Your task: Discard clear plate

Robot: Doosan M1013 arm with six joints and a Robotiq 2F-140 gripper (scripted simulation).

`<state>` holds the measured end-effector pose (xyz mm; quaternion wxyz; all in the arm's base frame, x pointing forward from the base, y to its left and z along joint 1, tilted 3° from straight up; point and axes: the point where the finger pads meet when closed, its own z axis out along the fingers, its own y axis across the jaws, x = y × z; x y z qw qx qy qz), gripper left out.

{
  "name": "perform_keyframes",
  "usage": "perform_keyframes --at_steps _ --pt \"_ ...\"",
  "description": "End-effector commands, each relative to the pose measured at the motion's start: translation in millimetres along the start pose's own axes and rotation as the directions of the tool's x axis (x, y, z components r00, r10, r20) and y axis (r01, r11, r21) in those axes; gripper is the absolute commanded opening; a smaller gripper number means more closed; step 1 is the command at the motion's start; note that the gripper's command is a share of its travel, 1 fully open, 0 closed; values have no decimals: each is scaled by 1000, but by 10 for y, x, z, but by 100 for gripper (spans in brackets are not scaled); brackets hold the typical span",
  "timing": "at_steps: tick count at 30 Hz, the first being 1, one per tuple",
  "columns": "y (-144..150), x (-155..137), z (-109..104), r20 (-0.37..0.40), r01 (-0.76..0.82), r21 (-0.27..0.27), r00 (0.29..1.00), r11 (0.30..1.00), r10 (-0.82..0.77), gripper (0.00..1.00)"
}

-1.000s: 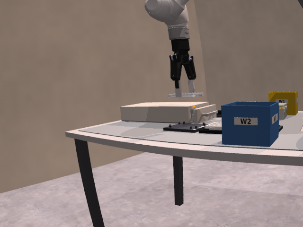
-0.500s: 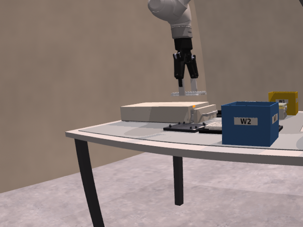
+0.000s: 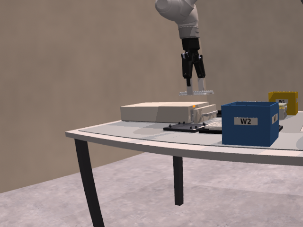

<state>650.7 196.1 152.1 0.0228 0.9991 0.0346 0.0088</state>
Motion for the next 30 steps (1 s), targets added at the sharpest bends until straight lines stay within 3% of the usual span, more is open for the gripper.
perform_keyframes --at_steps 1,30 --pt "106 -76 13 -2 1 4 1000 1000 -1 10" --pt "654 -456 16 -2 1 4 1000 1000 -1 10"
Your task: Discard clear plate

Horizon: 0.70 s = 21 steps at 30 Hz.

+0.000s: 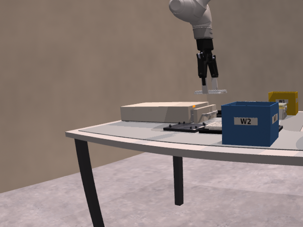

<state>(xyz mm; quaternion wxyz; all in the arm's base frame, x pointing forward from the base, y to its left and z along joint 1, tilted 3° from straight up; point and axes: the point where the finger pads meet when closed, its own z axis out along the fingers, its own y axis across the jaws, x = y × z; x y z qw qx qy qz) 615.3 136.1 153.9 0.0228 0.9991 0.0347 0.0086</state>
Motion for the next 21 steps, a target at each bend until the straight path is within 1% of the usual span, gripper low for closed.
perform_keyframes --at_steps 1,21 --pt "102 -77 14 -2 1 4 1000 1000 -1 10" --pt "497 -350 16 -2 1 4 1000 1000 -1 10"
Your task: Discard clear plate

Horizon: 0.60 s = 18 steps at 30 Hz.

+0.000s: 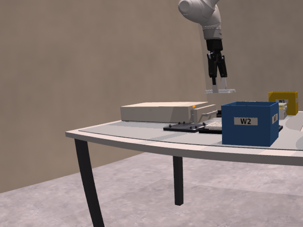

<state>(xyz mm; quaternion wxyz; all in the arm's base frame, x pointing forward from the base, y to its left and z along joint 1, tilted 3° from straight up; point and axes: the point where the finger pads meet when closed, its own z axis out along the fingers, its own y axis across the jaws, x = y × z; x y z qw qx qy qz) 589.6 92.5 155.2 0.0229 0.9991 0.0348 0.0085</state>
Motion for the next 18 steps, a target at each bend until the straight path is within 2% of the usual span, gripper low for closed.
perform_keyframes --at_steps 1,18 --pt "101 -79 15 -2 1 5 1000 1000 -1 10" --pt "430 -307 17 -2 1 5 1000 1000 -1 10"
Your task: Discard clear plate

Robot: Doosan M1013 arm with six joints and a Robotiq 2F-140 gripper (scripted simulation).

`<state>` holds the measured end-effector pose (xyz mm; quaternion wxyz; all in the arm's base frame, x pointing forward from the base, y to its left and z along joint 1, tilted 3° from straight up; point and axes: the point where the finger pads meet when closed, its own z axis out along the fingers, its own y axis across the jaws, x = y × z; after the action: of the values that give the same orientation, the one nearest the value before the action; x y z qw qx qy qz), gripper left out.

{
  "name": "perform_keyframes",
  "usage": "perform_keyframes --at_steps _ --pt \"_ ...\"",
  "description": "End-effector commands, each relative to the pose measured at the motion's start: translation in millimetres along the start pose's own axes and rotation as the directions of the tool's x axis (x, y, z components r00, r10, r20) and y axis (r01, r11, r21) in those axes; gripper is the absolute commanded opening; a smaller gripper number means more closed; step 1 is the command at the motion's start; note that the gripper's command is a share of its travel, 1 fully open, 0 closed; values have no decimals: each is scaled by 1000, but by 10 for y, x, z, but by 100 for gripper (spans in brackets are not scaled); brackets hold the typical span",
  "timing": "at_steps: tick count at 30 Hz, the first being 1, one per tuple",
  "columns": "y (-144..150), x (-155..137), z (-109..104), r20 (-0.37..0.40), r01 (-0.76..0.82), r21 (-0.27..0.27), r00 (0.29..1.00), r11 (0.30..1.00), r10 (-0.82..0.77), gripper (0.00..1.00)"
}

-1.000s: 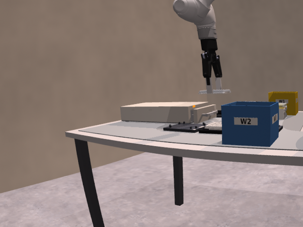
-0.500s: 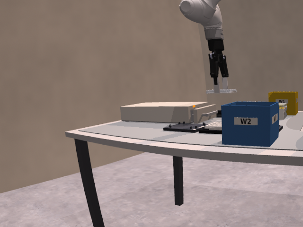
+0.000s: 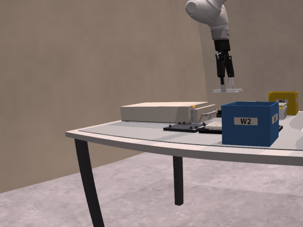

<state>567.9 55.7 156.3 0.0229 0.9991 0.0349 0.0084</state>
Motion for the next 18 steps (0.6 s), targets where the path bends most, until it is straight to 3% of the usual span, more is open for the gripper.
perform_keyframes --at_steps 1,18 --pt "99 -80 15 -3 1 5 1000 1000 -1 10" --pt "428 -308 17 -3 1 5 1000 1000 -1 10"
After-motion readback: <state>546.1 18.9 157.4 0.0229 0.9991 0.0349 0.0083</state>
